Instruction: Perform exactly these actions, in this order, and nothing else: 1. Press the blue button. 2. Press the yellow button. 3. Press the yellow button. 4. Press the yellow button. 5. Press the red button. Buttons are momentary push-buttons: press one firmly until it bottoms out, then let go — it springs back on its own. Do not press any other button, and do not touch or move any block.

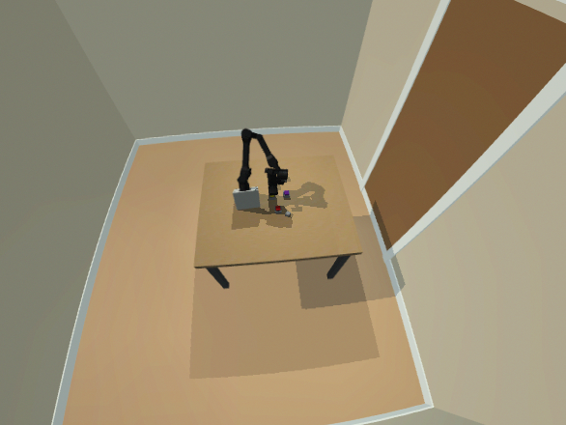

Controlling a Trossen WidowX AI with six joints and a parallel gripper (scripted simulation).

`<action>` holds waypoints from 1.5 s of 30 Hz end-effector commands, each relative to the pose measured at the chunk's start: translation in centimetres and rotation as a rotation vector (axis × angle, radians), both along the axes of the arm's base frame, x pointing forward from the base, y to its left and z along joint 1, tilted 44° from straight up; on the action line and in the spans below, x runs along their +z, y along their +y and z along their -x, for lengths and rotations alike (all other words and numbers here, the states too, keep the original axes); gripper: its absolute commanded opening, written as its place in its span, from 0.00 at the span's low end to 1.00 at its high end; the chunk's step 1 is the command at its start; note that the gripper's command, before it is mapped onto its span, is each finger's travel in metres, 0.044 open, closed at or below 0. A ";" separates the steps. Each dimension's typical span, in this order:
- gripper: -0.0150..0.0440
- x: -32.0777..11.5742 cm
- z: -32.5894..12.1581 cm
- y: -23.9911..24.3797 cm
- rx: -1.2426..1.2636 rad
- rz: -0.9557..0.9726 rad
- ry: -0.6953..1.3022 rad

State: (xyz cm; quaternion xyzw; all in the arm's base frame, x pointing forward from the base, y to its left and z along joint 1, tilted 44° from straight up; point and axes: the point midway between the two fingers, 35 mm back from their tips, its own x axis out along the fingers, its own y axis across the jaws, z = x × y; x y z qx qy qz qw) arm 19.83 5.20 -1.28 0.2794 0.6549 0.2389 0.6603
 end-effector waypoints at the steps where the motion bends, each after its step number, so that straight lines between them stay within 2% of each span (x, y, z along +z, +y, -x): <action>1: 0.29 -0.9 0.4 0.9 -0.006 -0.011 0.011; 25: 0.29 -3.3 0.4 3.3 -0.006 -0.013 0.012; 45: 0.29 -3.2 0.0 3.1 -0.005 -0.007 -0.001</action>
